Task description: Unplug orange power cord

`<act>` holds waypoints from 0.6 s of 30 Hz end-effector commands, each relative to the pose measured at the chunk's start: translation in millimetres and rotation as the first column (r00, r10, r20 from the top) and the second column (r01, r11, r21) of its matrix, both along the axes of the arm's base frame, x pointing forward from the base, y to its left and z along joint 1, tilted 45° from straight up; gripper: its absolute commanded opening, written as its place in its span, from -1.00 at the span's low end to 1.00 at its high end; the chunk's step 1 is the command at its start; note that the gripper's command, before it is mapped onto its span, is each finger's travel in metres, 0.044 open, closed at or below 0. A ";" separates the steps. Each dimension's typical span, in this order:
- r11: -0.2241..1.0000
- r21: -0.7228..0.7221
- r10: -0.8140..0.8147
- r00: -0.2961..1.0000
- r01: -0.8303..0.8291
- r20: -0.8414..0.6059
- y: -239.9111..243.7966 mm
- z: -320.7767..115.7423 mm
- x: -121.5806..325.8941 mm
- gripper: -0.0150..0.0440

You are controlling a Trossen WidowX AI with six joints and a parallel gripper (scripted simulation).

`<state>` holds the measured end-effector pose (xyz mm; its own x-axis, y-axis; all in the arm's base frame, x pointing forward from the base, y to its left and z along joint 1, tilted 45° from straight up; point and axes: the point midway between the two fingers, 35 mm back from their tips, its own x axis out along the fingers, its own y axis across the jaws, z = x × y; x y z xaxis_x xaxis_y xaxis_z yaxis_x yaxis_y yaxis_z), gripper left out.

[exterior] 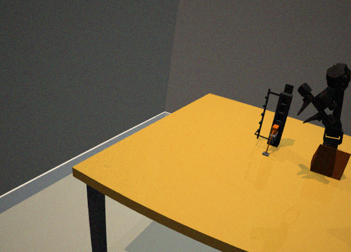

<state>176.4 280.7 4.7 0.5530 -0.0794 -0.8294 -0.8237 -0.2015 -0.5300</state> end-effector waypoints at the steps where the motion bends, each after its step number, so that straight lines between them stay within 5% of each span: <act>1: 0.982 -0.151 -0.118 0.993 0.112 -0.030 -42.7 4.0 42.2 0.05; 13: 0.743 -0.587 -0.539 0.808 0.323 -0.237 -222.6 32.4 109.7 0.05; 18: 0.727 -0.605 -0.560 0.789 0.323 -0.251 -232.7 34.8 110.2 0.05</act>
